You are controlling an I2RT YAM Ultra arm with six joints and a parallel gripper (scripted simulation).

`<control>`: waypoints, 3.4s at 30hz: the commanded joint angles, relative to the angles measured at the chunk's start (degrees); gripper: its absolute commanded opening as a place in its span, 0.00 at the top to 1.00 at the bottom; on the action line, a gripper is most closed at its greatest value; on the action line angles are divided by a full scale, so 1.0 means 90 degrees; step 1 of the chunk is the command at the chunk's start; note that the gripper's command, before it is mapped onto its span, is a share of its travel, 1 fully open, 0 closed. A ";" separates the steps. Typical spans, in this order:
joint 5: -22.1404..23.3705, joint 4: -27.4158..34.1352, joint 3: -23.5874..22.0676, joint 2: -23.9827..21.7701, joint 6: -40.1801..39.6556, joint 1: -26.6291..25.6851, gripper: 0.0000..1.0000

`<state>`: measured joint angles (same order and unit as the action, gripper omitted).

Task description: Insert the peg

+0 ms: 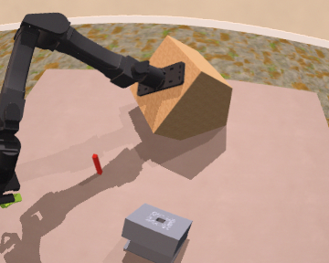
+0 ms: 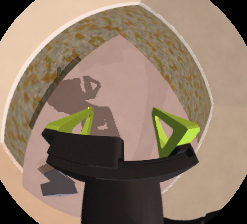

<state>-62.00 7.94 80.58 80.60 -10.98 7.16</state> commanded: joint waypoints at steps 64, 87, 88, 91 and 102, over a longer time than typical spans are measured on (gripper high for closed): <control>0.1802 0.4431 -0.4337 -0.2774 0.0774 0.1124 0.00; 0.2113 0.3220 -0.4777 -0.2520 0.0041 0.0524 0.00; 0.2014 0.3477 -0.4666 -0.2587 0.0169 0.0568 0.11; 0.2014 0.3476 -0.4666 -0.2587 0.0168 0.0568 0.45; 0.2014 0.3476 -0.4666 -0.2587 0.0168 0.0568 1.00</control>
<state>-43.86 39.16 38.41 57.47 -9.52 12.14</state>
